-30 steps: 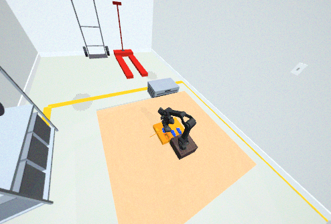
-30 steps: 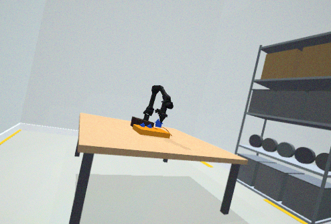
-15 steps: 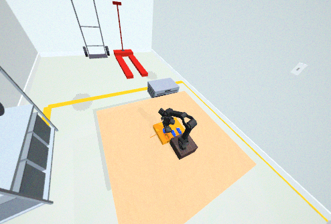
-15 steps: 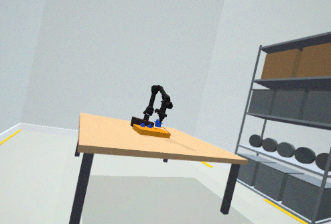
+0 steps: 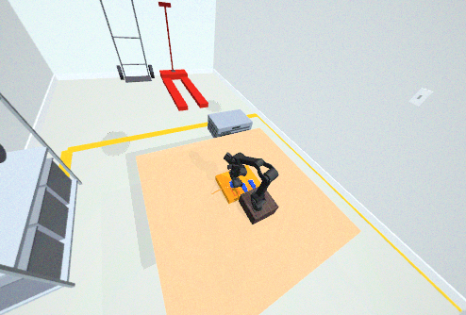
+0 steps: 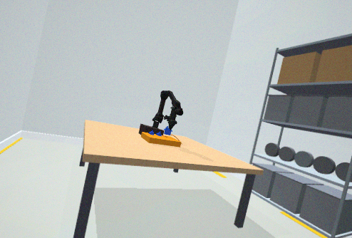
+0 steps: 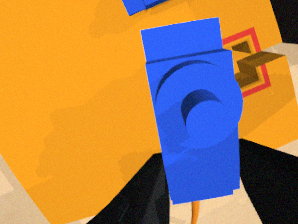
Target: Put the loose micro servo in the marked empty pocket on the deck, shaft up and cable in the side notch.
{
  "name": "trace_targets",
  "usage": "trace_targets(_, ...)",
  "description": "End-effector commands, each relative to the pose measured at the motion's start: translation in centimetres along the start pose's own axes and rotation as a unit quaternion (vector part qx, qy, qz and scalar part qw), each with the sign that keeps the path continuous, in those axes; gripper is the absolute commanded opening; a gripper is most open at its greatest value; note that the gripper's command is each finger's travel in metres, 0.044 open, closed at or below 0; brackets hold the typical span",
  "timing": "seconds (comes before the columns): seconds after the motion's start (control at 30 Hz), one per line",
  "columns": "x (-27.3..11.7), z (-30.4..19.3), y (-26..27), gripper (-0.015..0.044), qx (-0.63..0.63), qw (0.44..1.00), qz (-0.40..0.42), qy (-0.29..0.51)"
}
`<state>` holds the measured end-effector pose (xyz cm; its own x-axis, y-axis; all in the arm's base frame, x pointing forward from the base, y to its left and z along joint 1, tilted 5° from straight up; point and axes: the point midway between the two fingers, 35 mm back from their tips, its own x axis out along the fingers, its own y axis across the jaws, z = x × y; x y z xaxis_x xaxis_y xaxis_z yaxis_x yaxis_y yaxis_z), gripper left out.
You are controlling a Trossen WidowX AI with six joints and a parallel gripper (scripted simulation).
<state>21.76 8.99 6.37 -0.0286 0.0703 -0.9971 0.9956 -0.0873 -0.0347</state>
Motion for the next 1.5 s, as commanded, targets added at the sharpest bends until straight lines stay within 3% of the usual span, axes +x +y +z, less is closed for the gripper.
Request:
trace_targets(0.0, -0.3, 0.0, -0.1, 0.0, -0.002, 1.0, 0.005, 0.005)
trace_targets(1.13, -0.3, 0.6, -1.2, 0.0, -0.002, 1.0, 0.005, 0.004)
trace_targets(1.47, -0.4, -1.4, 1.2, 0.0, -0.003, 1.0, 0.006, 0.005)
